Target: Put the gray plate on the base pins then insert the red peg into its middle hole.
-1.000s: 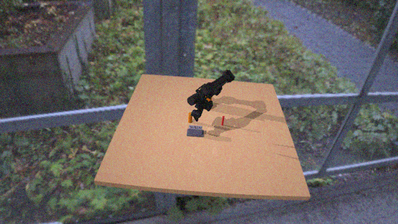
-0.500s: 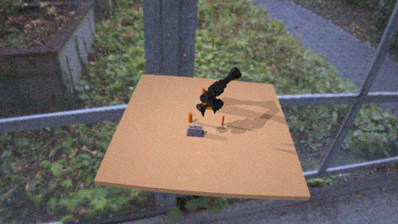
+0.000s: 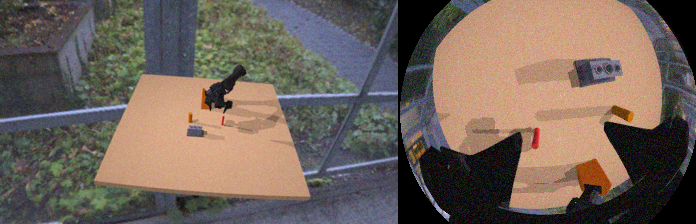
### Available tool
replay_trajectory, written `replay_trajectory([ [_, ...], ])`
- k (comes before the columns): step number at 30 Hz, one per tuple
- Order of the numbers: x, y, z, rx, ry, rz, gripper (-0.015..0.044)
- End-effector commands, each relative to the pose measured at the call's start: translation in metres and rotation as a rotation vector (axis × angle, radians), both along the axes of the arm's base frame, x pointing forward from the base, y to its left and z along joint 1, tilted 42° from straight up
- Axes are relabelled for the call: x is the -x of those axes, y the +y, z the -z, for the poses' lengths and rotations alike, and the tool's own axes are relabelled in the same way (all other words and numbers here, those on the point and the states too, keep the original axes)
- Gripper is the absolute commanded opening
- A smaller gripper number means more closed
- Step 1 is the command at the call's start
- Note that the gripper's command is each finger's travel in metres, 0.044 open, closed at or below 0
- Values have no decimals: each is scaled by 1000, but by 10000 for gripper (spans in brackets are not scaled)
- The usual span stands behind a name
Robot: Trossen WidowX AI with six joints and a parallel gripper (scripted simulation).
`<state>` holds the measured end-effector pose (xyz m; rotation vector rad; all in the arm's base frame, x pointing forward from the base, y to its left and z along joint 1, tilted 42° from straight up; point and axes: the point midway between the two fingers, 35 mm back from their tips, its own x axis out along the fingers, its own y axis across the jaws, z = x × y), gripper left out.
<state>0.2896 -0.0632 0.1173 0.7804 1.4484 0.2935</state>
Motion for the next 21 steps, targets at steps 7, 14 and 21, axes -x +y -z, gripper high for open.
replay_trajectory([
  [7, 53, 64, -27, -156, 595, 695, 440],
  [14, 52, 63, -26, -156, 595, 695, 440],
  [21, 52, 63, -26, -156, 595, 695, 440],
])
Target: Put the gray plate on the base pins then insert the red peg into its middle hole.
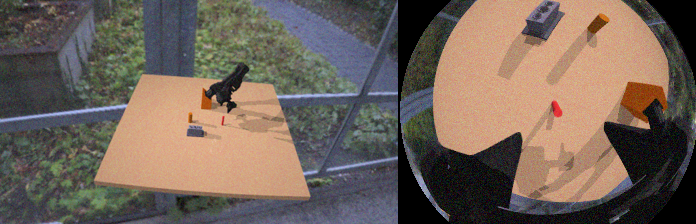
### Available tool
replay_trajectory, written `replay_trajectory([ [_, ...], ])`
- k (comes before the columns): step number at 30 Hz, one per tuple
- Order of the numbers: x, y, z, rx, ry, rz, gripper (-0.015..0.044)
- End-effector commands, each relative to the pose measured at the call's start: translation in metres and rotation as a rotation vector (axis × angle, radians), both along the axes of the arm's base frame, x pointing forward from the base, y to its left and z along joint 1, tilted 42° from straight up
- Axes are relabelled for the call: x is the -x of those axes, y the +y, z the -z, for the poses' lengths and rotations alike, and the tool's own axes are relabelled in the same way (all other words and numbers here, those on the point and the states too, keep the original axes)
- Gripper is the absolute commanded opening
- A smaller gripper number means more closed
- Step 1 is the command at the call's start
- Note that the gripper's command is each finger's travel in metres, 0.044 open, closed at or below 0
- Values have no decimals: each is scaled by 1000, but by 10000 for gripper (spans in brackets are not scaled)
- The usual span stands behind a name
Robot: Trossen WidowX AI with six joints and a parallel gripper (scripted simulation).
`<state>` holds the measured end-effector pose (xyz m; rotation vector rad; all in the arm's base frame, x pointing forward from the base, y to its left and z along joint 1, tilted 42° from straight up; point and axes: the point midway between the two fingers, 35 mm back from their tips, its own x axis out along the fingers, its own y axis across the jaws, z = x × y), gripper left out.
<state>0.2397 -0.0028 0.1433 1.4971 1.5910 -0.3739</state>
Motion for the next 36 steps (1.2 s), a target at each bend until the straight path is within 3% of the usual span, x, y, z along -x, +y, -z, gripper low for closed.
replay_trajectory([
  [1, 2, 3, 0, -13, 23, 24, 440],
  [7, -6, 25, 25, -14, 22, 24, 440],
  [36, -12, 53, 60, -13, 22, 24, 440],
])
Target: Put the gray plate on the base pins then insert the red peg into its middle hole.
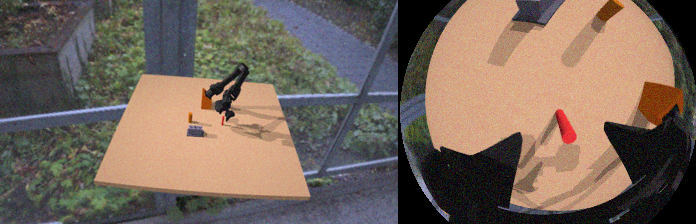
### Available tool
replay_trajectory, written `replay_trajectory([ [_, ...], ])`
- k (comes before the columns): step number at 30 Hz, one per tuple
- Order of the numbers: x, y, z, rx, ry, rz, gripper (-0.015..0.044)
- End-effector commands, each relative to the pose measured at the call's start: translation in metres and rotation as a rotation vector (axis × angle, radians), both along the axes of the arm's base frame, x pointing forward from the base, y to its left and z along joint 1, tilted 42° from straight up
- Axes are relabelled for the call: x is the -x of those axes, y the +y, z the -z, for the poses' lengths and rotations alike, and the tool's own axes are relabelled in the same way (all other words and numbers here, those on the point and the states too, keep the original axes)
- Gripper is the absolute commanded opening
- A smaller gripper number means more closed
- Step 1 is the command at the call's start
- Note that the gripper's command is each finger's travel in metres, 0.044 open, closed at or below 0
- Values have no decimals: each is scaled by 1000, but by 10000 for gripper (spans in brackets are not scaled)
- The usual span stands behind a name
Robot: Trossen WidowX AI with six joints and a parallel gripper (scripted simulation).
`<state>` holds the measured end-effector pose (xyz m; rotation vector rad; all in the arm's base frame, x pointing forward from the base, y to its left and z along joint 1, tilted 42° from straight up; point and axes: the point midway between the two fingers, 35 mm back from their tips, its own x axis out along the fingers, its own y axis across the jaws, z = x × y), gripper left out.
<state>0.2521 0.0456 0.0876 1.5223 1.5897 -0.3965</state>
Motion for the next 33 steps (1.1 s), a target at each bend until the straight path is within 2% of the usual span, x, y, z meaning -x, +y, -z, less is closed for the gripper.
replay_trajectory([
  [1, 0, 6, 6, -7, 5, 0, 440],
  [17, -1, 22, 23, -11, 4, 0, 440],
  [33, -1, 22, 23, -11, 4, 0, 20],
])
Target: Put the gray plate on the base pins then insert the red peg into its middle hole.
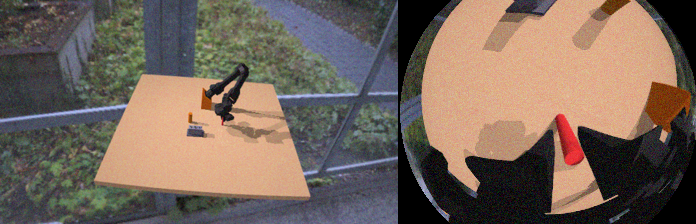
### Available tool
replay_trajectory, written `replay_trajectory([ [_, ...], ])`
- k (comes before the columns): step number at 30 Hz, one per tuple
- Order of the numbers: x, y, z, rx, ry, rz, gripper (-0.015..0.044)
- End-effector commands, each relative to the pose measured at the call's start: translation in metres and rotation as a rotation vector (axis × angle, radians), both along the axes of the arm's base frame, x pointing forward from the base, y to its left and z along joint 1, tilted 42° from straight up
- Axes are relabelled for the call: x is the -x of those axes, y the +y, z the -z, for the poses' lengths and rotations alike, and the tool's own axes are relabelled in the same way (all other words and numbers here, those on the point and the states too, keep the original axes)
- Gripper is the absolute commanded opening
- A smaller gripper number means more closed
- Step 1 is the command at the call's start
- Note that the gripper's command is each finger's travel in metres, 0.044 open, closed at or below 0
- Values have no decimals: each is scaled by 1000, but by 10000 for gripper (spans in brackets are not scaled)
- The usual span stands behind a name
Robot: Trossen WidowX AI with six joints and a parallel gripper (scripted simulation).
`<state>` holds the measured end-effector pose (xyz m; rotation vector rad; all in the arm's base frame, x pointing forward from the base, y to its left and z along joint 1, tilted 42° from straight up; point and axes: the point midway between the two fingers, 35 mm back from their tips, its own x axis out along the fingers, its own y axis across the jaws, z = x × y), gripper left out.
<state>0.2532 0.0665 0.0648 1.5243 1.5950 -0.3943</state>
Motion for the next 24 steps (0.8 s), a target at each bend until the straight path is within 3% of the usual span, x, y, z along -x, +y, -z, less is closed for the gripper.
replay_trajectory([
  [1, 0, 1, 0, -6, 1, 2, 0],
  [24, -1, -22, -22, 3, 3, 3, 0],
])
